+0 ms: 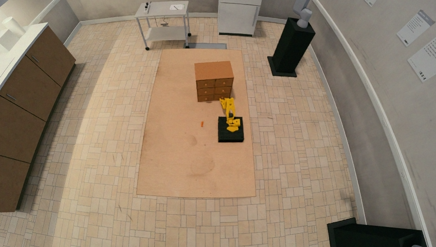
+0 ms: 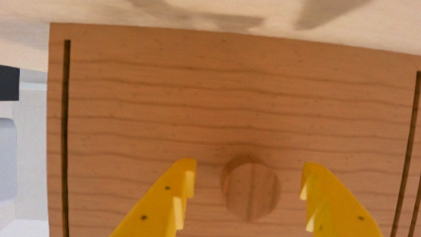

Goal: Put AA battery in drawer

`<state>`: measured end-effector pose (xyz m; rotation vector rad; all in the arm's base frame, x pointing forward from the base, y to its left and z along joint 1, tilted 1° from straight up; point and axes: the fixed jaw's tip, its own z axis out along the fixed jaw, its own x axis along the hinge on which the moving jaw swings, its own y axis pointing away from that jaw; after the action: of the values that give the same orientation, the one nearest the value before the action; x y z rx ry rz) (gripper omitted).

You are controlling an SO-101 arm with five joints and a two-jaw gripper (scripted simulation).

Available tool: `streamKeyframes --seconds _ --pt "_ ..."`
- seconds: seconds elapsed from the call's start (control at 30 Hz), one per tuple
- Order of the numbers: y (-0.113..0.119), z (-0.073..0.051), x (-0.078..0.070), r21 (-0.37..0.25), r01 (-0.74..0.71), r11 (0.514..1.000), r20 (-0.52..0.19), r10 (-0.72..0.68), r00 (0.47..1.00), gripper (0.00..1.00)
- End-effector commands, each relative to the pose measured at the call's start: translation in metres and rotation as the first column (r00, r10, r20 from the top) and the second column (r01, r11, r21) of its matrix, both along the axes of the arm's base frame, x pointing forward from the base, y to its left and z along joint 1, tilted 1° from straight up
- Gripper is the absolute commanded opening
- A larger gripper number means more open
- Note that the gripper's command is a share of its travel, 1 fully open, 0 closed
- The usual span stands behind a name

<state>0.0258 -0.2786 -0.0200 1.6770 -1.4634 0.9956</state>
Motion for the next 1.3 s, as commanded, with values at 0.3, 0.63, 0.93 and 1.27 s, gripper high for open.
streamKeyframes --seconds 0.3,0.63,0.93,1.27 --pt "-0.0036 0.0058 -0.0014 -0.014 0.009 1.000 0.006 -0.009 1.000 0.21" --pt "-0.0040 0.0069 -0.0014 -0.014 0.009 1.000 0.006 -0.009 1.000 0.21" --pt "-0.0040 0.0069 -0.0014 -0.014 0.009 1.000 0.006 -0.009 1.000 0.21" --pt "-0.0040 0.0069 -0.0014 -0.014 0.009 1.000 0.006 -0.009 1.000 0.18"
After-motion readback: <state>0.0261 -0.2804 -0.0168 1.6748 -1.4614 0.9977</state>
